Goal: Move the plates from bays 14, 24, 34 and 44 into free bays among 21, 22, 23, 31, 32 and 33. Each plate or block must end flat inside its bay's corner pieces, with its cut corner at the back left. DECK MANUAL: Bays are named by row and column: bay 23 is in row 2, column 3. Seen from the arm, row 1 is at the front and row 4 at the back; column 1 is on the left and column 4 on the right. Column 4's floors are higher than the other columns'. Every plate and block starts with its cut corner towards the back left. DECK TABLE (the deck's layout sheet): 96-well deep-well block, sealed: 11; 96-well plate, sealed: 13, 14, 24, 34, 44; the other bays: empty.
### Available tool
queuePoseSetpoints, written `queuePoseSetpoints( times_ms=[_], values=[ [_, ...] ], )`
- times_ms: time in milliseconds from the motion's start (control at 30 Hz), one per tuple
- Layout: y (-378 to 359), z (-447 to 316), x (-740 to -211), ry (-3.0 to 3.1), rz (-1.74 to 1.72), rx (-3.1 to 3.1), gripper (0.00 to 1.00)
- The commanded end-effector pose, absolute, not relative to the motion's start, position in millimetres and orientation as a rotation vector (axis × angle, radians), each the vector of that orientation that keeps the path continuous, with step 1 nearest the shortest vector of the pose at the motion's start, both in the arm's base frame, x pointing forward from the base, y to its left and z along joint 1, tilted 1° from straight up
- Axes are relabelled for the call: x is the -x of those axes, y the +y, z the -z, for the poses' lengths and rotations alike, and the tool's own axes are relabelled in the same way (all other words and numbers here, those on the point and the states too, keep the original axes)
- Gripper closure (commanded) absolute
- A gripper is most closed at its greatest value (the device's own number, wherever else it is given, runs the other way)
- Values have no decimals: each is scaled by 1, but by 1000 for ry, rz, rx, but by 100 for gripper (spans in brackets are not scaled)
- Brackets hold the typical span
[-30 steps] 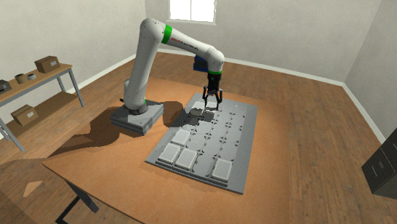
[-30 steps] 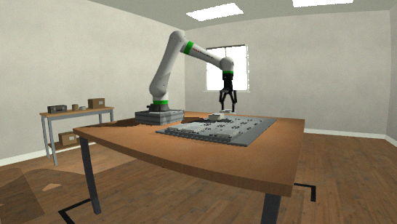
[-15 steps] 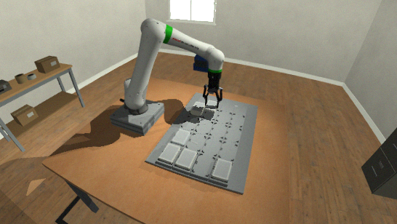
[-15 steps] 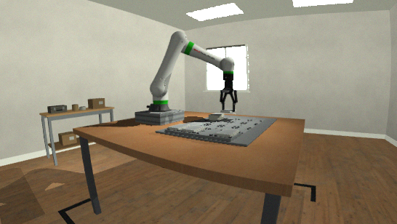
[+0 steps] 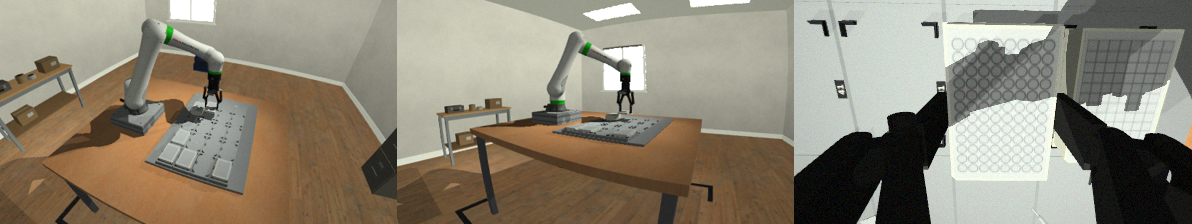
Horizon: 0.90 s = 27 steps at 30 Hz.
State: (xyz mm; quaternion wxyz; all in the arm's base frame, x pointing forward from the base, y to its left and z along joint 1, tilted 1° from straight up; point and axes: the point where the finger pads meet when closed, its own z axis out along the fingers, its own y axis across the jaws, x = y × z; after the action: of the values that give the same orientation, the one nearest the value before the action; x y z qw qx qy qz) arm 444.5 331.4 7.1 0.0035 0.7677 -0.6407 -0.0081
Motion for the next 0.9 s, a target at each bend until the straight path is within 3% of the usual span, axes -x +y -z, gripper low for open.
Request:
queuePoseSetpoints(
  times_ms=[0, 867],
  values=[
    [332, -3, -445, -2010, 24, -2408, 90],
    [332, 28, -445, -2009, 24, -2408, 90]
  ],
)
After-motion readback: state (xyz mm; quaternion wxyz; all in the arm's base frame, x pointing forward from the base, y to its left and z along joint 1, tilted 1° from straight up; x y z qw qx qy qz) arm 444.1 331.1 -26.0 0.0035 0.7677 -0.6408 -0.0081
